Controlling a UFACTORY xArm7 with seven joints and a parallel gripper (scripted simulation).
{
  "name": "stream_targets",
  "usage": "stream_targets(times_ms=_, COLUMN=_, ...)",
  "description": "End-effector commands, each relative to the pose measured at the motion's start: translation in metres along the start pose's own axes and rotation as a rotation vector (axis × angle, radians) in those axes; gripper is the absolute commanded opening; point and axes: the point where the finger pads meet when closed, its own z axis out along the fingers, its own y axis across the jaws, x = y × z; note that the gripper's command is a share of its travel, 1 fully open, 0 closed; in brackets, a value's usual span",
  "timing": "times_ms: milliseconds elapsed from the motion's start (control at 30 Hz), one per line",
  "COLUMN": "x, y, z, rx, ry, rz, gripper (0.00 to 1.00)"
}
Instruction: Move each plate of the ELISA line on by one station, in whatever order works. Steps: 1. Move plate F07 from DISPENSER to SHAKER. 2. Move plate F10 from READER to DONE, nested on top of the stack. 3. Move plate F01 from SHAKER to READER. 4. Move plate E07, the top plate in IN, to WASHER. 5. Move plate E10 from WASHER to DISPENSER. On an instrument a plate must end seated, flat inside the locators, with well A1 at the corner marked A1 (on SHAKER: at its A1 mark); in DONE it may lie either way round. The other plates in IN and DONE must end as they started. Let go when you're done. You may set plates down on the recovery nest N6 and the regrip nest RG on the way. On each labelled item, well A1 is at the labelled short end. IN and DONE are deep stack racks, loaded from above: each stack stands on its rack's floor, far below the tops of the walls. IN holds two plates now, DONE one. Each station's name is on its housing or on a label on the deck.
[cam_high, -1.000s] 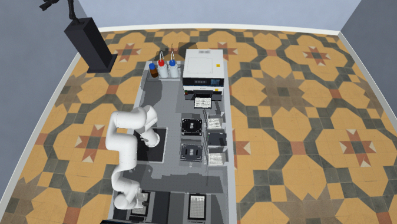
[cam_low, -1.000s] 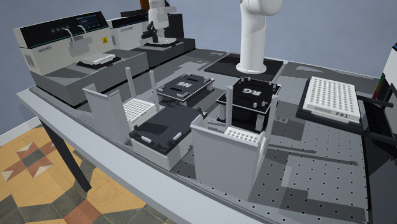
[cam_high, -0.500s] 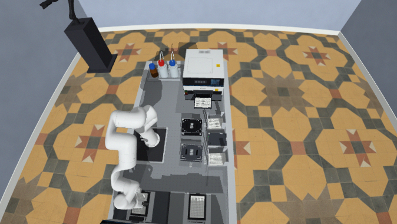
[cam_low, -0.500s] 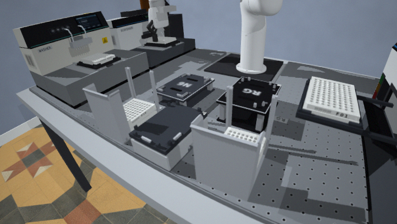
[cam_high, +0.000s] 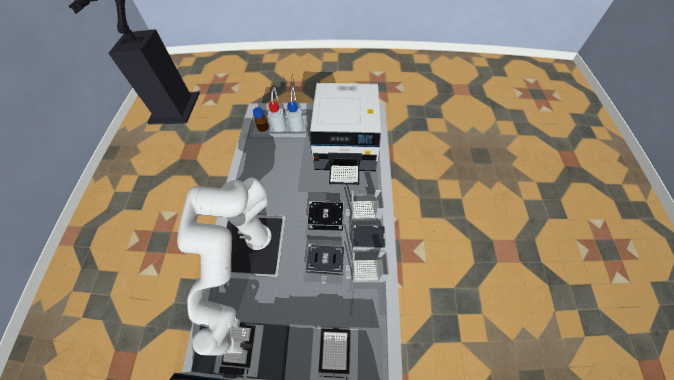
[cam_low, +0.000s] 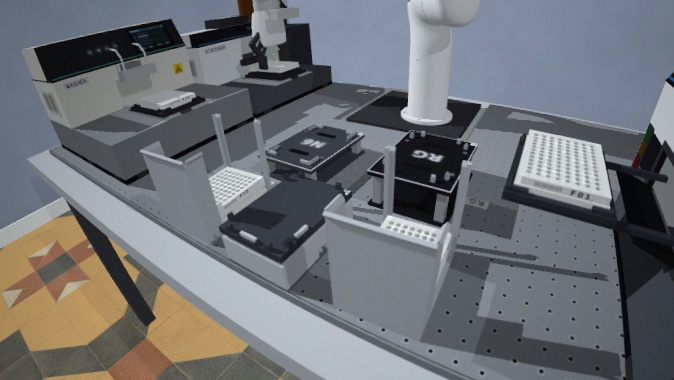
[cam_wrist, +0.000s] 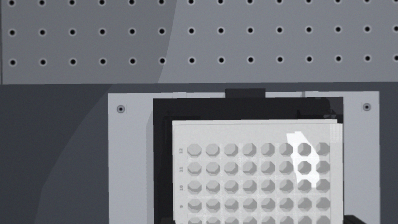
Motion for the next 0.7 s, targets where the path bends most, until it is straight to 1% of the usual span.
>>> stream_targets(times_ms=0, x=-0.001, y=0.0, z=-0.002, rx=-0.001, ry=-0.004, rz=0.0, gripper=0.0)
stream_targets(times_ms=267, x=-0.001, y=0.0, z=-0.006, rx=-0.001, ry=-0.004, rz=0.0, gripper=0.0)
stream_targets(times_ms=667, x=-0.001, y=0.0, z=-0.022, rx=-0.001, ry=-0.004, rz=0.0, gripper=0.0)
